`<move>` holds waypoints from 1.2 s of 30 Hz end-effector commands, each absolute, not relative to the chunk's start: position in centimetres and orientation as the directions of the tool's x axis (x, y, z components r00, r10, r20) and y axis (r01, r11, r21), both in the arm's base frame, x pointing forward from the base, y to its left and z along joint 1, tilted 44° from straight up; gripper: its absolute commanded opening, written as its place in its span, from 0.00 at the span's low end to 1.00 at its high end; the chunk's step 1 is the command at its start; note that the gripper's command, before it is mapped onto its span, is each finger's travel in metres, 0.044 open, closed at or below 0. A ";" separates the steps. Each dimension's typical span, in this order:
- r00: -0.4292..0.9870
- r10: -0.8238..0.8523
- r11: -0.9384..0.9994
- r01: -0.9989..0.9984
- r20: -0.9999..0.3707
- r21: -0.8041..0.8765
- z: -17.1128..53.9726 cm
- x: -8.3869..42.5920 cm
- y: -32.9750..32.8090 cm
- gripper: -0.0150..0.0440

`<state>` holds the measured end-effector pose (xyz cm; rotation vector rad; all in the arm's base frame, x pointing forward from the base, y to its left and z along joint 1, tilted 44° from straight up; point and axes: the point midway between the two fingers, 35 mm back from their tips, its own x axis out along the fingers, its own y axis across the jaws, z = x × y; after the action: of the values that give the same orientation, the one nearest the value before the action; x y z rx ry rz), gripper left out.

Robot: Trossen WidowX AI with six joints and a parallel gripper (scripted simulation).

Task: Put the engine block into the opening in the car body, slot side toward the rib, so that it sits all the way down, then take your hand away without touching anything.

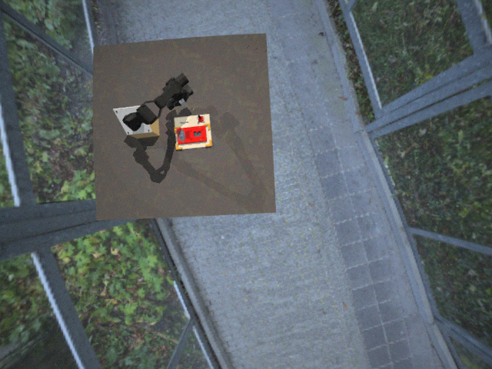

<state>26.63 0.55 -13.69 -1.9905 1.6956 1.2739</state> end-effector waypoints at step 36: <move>-0.040 -0.683 -0.301 -0.895 -0.729 0.331 -9.1 26.4 4.9 0.25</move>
<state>26.67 5.36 -8.72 -1.9790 1.6879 1.2475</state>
